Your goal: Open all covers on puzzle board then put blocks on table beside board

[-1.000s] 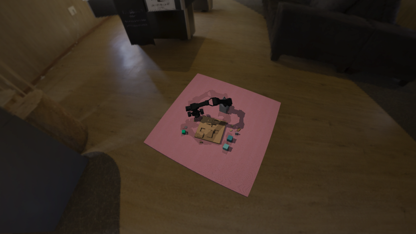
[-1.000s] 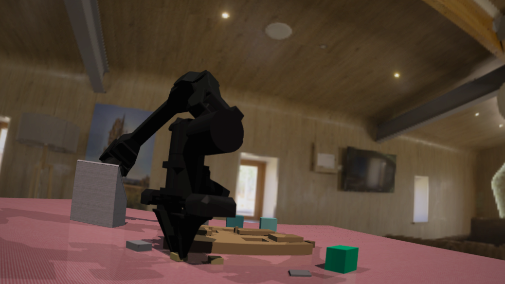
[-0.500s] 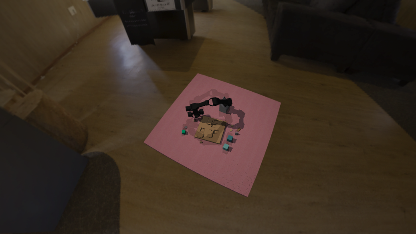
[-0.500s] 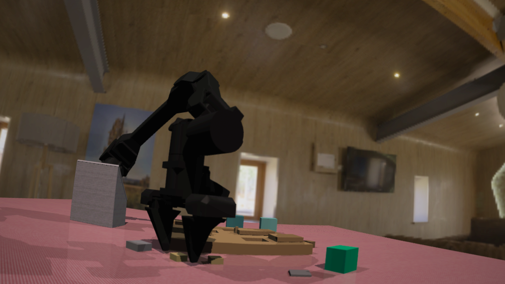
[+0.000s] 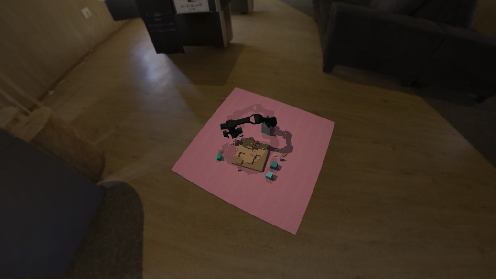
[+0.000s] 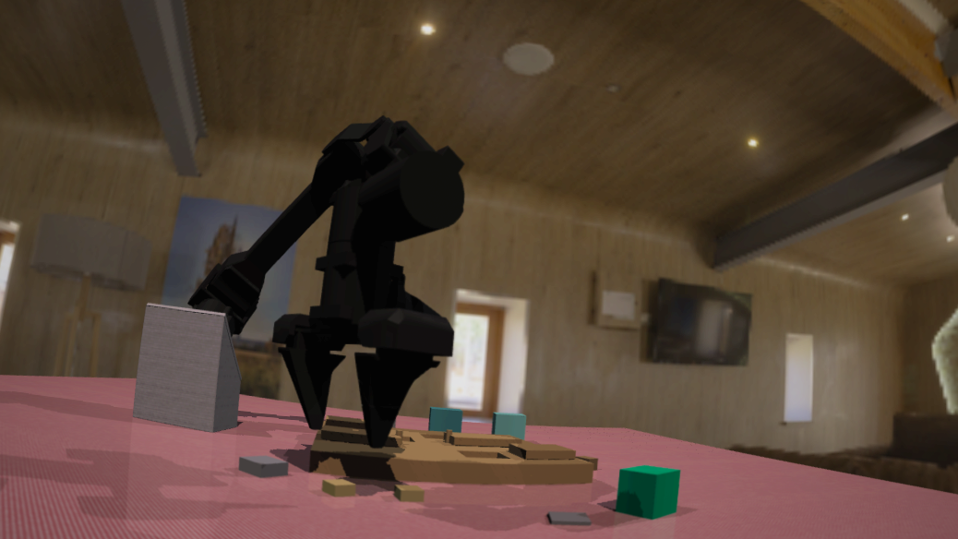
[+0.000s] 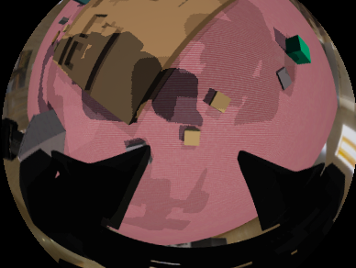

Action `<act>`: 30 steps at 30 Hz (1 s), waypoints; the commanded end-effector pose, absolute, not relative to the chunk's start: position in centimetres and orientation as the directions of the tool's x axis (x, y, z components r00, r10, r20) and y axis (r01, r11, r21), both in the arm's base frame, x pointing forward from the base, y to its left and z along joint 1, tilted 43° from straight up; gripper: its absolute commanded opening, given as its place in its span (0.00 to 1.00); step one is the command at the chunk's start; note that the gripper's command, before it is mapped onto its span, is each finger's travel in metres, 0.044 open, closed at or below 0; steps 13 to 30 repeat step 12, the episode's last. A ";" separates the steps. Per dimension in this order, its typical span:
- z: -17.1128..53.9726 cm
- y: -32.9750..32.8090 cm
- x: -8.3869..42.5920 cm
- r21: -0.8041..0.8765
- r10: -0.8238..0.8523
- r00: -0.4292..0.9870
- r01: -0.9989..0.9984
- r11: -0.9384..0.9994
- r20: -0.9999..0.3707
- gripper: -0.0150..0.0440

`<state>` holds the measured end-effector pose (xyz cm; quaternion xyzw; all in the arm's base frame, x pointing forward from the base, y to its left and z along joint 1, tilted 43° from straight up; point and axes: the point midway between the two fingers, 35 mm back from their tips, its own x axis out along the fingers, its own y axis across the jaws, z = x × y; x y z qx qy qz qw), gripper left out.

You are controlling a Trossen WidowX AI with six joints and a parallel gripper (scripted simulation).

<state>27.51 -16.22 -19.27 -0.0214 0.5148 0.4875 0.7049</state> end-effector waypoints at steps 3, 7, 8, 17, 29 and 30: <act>-18.0 -17.3 27.4 0.473 0.665 -0.010 -0.711 0.520 -0.746 1.00; -17.0 -18.1 27.3 0.475 0.666 -0.011 -0.711 0.519 -0.746 1.00; -16.8 -18.3 27.3 0.475 0.666 -0.011 -0.710 0.519 -0.746 1.00; -16.6 -19.2 26.9 0.459 0.648 -0.004 -0.710 0.534 -0.761 1.00; -16.6 -19.2 26.9 0.459 0.648 -0.004 -0.710 0.534 -0.761 1.00; -16.6 -19.2 26.9 0.459 0.648 -0.004 -0.710 0.534 -0.761 1.00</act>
